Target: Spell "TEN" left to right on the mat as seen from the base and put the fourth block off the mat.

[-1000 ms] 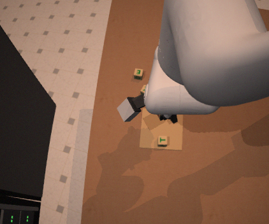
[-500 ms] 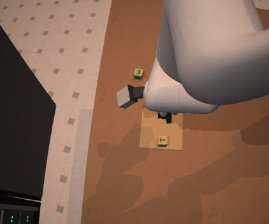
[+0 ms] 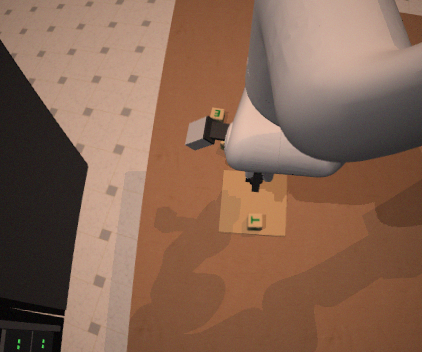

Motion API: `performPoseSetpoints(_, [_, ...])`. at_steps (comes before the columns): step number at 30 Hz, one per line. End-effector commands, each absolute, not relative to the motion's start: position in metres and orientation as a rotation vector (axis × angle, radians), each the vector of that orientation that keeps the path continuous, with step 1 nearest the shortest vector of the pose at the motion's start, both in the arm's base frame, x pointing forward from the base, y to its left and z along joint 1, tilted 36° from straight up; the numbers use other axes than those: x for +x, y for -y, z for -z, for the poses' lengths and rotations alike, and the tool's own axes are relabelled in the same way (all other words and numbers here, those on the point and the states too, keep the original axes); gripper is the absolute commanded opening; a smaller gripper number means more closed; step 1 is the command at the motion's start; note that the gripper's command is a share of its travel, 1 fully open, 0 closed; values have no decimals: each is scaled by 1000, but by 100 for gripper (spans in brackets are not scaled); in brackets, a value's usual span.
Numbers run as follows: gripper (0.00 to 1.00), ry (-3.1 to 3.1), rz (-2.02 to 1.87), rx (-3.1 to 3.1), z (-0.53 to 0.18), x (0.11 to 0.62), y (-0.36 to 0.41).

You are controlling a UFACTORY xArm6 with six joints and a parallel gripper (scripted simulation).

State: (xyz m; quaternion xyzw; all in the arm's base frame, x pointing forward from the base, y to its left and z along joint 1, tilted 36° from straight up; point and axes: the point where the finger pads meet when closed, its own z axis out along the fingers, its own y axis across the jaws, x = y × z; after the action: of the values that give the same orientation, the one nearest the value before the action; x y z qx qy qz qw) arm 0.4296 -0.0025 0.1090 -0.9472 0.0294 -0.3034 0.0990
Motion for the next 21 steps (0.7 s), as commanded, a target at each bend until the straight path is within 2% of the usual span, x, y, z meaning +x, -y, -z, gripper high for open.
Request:
performPoseSetpoints(1, [27,-267,825,-2768,-109,430,5])
performPoseSetpoints(21, [27,-798,714,-2576,-107,429,11])
